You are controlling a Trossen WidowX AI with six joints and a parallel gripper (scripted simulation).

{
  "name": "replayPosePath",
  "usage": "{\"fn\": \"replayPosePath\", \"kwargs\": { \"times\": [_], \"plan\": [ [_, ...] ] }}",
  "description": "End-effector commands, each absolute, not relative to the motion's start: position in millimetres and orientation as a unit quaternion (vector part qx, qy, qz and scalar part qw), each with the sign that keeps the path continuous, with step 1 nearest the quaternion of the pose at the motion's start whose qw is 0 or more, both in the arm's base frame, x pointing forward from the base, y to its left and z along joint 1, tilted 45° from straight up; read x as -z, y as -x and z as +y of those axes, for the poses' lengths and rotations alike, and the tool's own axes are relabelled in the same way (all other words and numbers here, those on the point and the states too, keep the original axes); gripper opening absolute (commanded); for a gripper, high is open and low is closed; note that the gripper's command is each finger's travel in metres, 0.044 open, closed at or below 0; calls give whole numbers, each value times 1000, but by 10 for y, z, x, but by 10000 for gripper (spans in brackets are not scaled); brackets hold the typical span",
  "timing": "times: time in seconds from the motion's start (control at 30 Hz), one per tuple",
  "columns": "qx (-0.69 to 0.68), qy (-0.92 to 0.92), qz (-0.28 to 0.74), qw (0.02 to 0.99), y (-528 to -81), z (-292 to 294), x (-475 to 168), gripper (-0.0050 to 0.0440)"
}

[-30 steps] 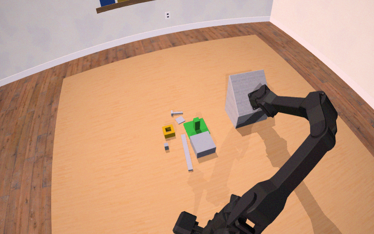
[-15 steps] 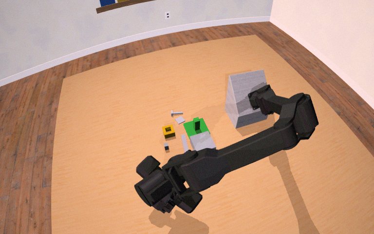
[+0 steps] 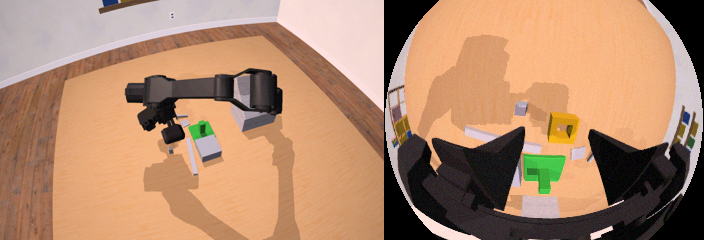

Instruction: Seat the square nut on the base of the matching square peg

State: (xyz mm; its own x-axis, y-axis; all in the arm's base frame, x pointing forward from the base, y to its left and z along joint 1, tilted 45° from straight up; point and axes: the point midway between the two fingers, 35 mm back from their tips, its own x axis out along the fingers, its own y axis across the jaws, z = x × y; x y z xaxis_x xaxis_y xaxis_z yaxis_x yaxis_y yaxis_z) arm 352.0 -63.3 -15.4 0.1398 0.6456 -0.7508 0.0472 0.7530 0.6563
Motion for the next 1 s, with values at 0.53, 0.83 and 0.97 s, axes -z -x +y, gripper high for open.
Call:
{"fn": "replayPosePath", "kwargs": {
  "times": [0.53, 0.83, 0.97],
  "plan": [
    [-213, -325, 626, 676, -3348, -590, 466, 320],
    [-213, -325, 626, 676, -3370, -488, 574, 320],
    [-213, -325, 626, 676, -3377, -453, 609, 320]
  ]
}}
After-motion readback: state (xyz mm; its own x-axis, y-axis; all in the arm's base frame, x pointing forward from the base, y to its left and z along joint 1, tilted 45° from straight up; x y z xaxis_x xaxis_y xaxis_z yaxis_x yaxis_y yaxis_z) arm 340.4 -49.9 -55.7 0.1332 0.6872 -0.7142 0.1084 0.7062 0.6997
